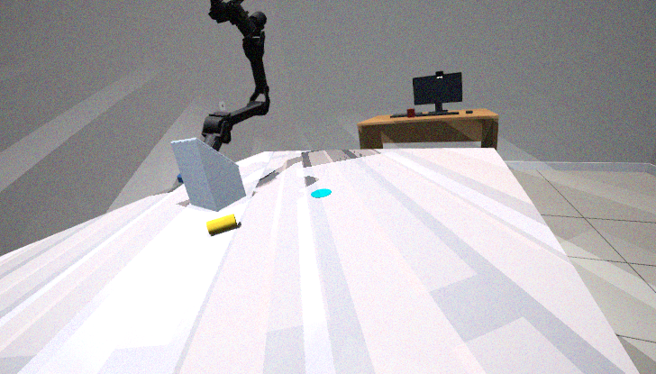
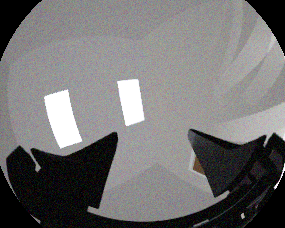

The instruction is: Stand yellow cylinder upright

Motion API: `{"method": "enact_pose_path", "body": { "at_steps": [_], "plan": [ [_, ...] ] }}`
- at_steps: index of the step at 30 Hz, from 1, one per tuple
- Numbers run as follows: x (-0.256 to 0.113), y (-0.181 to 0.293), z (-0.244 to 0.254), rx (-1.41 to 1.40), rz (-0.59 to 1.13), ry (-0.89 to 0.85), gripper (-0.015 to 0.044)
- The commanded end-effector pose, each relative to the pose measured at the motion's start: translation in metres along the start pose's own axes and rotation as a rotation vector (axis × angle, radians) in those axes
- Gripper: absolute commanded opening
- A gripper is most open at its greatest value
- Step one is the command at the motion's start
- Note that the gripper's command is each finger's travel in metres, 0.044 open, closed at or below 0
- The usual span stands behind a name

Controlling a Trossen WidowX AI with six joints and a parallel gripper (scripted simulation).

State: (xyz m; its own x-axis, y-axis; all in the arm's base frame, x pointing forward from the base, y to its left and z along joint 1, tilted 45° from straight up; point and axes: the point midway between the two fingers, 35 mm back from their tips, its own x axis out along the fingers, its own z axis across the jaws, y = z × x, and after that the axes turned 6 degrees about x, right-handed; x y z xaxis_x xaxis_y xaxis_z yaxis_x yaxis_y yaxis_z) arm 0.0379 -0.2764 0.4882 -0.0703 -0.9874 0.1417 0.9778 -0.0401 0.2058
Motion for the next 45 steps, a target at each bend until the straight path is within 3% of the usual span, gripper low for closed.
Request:
{"method": "enact_pose_path", "body": {
  "at_steps": [1,4,14,25,35,45],
  "plan": [
    [0.001,0.001,-0.002,-0.012,0.003,0.006,0.0374],
    [0.015,0.016,-0.031,-0.178,0.056,0.091,0.0309],
    [0.043,0.073,-0.164,-0.861,0.412,0.38,0.0309],
    [0.015,0.114,-0.309,-1.487,1.022,0.503,0.0309],
    [-0.051,0.126,-0.42,-1.836,1.733,0.371,0.0309],
    [-0.139,0.113,-0.499,-1.838,2.49,-0.046,0.0309]
  ]
}}
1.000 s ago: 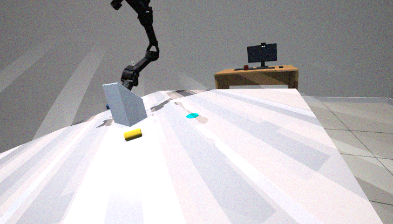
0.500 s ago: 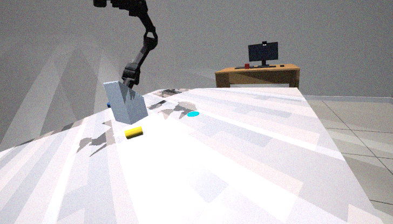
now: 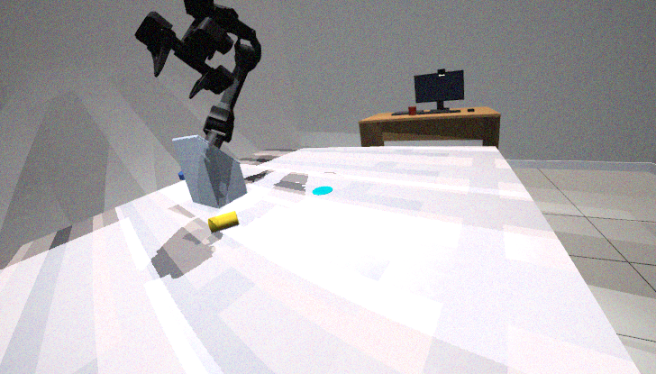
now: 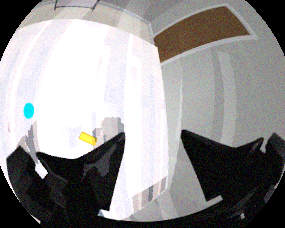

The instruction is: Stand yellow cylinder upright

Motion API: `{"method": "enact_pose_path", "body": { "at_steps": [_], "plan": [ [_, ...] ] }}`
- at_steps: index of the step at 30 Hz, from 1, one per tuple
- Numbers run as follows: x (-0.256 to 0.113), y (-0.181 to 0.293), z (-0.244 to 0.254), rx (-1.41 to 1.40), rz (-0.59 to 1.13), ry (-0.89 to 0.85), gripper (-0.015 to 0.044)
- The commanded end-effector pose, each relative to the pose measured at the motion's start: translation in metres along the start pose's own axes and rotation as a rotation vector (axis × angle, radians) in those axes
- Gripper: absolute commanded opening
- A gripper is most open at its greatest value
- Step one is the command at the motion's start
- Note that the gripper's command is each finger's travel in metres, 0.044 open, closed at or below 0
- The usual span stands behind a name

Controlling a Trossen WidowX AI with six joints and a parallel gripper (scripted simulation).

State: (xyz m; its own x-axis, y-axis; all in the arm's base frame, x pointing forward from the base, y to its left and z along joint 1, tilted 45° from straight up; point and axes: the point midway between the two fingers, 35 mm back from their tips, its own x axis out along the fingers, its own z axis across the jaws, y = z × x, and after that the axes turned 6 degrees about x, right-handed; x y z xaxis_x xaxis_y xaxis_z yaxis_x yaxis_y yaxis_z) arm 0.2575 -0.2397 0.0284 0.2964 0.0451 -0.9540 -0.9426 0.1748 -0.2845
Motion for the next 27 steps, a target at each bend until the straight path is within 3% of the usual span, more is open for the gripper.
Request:
{"method": "enact_pose_path", "body": {
  "at_steps": [1,8,16,22,27],
  "plan": [
    [0.026,0.014,0.025,-0.175,0.057,-0.134,0.0309],
    [0.067,0.046,0.078,-0.528,0.098,-0.435,0.0309],
    [0.092,0.086,0.137,-0.852,0.025,-0.779,0.0309],
    [0.095,0.09,0.143,-0.875,0.014,-0.807,0.0309],
    [0.148,0.109,0.187,-0.875,0.014,-0.804,0.0309]
  ]
}}
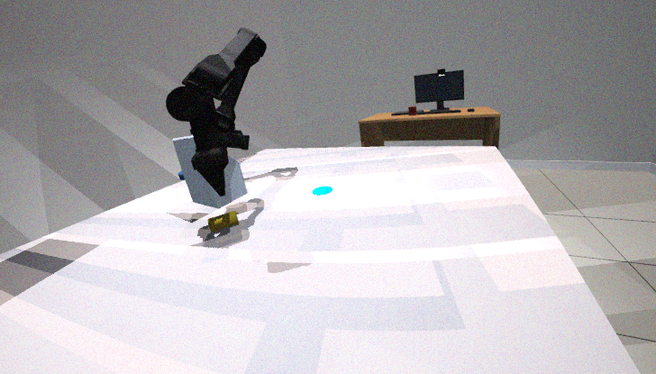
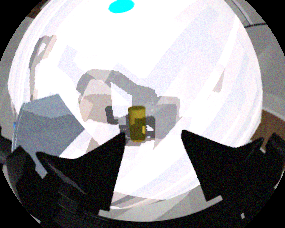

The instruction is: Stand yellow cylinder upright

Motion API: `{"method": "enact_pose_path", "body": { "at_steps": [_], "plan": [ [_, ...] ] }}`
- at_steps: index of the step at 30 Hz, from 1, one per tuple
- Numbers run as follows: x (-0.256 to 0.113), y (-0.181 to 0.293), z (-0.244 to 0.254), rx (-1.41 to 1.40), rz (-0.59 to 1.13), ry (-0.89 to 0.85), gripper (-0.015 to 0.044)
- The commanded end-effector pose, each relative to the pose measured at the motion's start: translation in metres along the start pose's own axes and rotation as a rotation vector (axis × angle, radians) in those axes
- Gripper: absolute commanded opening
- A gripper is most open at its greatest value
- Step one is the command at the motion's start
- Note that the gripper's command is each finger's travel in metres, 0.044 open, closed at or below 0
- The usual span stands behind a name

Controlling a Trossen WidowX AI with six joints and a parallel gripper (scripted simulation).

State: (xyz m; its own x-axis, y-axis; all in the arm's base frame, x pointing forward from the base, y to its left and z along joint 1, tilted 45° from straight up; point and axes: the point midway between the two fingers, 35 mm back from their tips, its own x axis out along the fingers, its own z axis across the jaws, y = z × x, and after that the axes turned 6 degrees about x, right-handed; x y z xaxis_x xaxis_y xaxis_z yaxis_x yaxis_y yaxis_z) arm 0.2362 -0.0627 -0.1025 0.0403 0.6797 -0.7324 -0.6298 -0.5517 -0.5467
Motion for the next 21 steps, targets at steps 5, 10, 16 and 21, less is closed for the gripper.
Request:
{"method": "enact_pose_path", "body": {
  "at_steps": [5,10,16,21],
  "plan": [
    [0.076,0.001,0.021,0.01,-0.004,-0.053,0.0309],
    [0.076,0.001,0.021,0.01,-0.004,-0.053,0.0257],
    [0.076,0.001,0.021,0.01,-0.004,-0.053,0.0105],
    [0.074,0.001,0.02,0.01,-0.003,-0.053,0.0105]
  ]
}}
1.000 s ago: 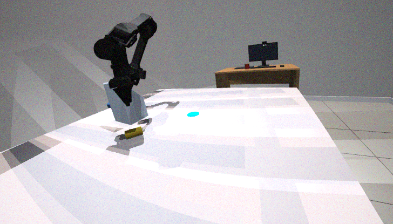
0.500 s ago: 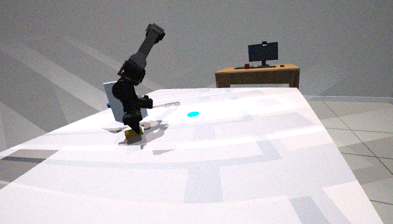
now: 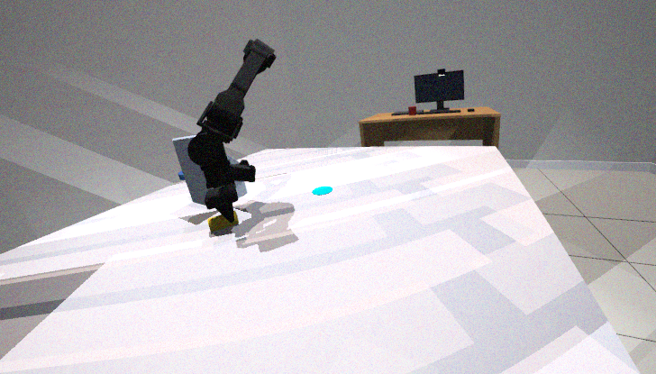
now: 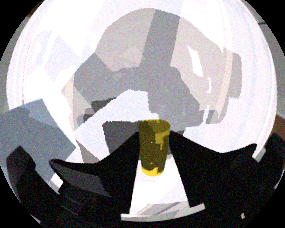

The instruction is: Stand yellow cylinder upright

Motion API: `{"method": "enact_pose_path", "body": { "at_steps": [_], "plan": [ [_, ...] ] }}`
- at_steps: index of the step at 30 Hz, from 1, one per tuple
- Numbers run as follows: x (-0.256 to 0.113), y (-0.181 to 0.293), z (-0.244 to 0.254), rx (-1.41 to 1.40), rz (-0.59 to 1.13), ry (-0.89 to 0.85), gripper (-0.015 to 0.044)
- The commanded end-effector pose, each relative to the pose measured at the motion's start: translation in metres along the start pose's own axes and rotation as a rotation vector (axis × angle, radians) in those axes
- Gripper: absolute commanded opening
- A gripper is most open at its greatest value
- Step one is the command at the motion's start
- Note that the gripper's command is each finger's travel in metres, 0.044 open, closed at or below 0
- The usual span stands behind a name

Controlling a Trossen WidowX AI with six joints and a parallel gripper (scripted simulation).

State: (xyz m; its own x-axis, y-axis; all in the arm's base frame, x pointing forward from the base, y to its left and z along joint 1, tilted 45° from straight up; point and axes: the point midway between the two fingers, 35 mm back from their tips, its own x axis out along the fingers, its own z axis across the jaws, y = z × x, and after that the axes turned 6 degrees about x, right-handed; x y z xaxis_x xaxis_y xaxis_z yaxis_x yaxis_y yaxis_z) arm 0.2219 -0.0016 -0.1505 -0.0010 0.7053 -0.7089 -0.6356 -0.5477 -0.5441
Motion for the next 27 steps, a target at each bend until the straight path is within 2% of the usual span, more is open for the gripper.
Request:
{"method": "enact_pose_path", "body": {
  "at_steps": [1,27],
  "plan": [
    [-0.004,-0.001,-0.001,0.003,-0.002,0.002,0.0105],
    [-0.083,0.0,-0.006,0.004,0.004,0.007,0.0105]
  ]
}}
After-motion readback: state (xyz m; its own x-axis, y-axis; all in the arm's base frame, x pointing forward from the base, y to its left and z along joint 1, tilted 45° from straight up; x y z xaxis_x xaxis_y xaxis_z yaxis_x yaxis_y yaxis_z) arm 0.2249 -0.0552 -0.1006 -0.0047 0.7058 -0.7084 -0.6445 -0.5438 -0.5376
